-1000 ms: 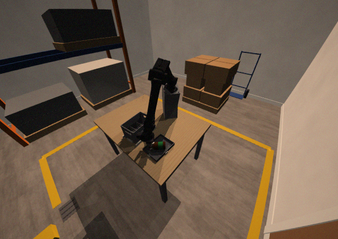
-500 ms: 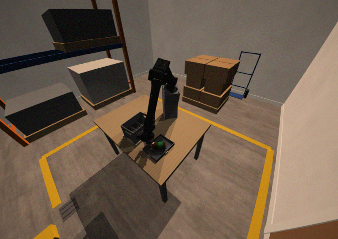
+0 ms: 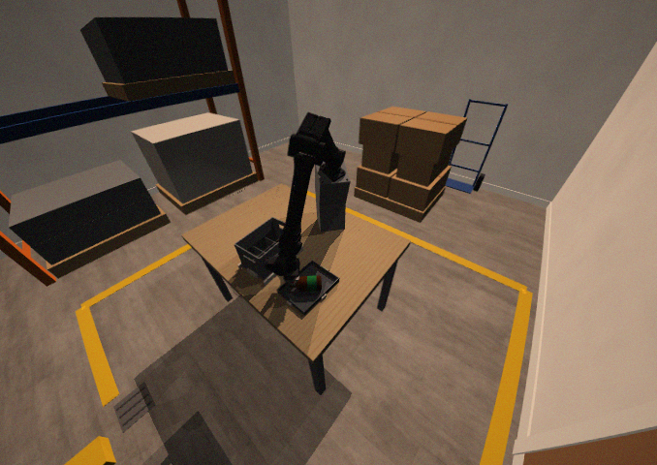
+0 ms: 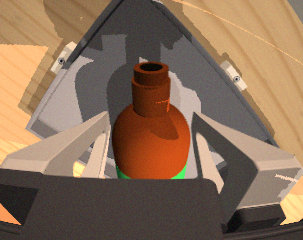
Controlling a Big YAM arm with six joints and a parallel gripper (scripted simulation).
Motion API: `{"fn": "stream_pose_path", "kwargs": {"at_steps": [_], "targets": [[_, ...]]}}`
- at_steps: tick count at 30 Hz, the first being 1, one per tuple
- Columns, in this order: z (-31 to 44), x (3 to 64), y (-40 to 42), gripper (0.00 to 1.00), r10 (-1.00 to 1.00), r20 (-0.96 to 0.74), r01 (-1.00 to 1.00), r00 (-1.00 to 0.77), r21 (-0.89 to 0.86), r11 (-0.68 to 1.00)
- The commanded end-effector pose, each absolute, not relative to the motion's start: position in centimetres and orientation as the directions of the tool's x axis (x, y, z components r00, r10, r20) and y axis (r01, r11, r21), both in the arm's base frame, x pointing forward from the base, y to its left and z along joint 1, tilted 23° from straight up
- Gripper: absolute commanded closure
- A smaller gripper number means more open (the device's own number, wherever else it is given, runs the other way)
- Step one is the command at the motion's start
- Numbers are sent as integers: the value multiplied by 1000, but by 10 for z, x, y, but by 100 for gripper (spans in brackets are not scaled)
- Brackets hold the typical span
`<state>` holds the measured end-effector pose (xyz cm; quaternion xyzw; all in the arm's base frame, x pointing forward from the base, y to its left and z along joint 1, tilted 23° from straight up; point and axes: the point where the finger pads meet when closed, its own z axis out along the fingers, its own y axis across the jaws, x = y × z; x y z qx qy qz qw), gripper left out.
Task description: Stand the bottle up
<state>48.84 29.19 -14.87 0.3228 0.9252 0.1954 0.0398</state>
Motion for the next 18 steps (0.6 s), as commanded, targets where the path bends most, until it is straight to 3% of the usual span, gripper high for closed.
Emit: {"fn": "stream_pose_path", "kwargs": {"at_steps": [1, 18], "targets": [[-157, 486, 302, 39, 607, 53, 576, -793, 390, 718], [-166, 492, 308, 39, 608, 50, 575, -792, 396, 716]]}}
